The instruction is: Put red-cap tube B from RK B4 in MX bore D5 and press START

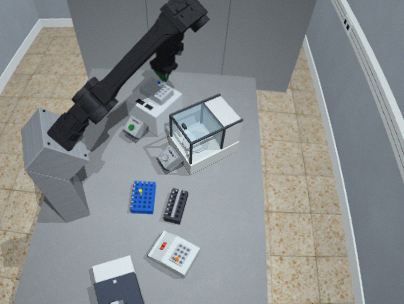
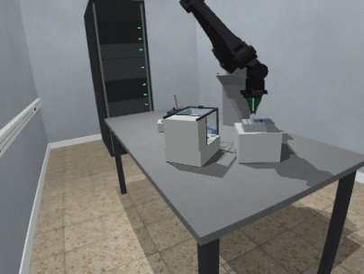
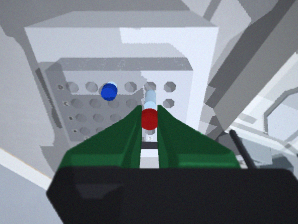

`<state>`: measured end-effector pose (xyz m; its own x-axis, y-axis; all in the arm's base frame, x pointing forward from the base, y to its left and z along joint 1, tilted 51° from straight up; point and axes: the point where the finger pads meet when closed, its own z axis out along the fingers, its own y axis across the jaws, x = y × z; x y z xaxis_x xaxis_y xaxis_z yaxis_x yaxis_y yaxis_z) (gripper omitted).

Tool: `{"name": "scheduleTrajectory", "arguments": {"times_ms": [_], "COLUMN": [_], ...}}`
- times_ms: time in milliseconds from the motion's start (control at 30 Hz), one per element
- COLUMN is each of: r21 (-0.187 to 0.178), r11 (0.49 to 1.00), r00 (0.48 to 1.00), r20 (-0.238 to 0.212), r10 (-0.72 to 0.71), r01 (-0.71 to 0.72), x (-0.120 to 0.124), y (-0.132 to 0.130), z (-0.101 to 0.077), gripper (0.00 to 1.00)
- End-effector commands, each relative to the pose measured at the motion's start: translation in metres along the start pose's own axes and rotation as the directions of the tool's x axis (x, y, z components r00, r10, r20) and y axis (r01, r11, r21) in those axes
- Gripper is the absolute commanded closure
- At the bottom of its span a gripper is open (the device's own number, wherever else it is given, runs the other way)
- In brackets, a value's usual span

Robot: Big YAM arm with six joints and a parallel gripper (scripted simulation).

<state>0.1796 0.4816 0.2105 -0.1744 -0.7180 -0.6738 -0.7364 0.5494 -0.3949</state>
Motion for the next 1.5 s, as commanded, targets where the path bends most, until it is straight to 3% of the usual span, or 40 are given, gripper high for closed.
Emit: {"name": "scheduleTrajectory", "arguments": {"times_ms": [0, 1467], "r21": [-0.007, -0.008], "r11": [1.000, 1.000], "r00": [1.000, 1.000], "r20": [0.006, 0.002], "r10": [-0.008, -0.007], "r01": [0.008, 0.007], "x": [-0.0032, 0.0003], "y": [0.0120, 0.0133], "z": [0.0016, 0.0022], "gripper": [0.91, 0.91]}}
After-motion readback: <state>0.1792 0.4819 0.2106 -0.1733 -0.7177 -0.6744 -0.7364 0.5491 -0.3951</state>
